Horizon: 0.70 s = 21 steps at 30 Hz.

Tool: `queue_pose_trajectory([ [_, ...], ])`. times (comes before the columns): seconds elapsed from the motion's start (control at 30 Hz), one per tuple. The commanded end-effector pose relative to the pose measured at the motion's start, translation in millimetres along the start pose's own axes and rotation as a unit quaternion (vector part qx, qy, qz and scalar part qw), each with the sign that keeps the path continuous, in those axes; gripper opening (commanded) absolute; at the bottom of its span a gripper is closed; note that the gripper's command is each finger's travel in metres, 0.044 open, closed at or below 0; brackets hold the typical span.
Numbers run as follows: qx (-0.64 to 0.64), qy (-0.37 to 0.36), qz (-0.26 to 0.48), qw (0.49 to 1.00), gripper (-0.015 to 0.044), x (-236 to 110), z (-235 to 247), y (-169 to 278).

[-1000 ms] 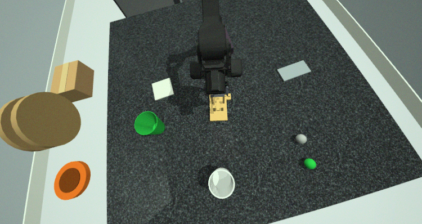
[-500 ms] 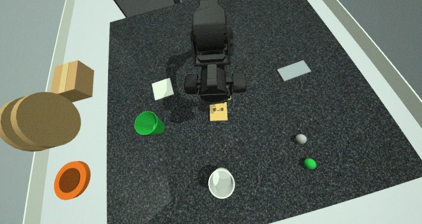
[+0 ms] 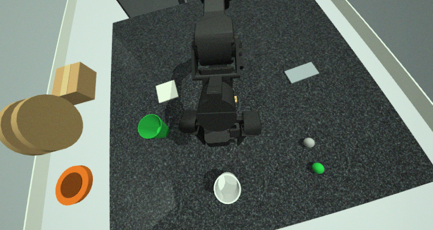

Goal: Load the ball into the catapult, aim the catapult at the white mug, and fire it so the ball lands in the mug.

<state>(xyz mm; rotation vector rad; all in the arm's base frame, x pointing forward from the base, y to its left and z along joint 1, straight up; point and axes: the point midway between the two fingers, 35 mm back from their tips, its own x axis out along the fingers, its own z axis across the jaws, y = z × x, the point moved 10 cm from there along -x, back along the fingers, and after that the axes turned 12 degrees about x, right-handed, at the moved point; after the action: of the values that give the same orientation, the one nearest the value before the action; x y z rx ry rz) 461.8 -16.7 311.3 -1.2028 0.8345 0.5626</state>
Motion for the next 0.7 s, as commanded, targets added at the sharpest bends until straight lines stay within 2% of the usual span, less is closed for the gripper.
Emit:
queue_pose_trajectory([
  [0.0, 0.008, -0.010, -0.056, 0.998, 0.0440, 1.0, 6.3, -20.9],
  [0.17, 0.017, -0.025, -0.120, 0.992, 0.0440, 1.3, 13.3, -43.8],
  [0.67, 0.018, -0.026, -0.123, 0.992, 0.0440, 1.3, 13.5, -44.6],
])
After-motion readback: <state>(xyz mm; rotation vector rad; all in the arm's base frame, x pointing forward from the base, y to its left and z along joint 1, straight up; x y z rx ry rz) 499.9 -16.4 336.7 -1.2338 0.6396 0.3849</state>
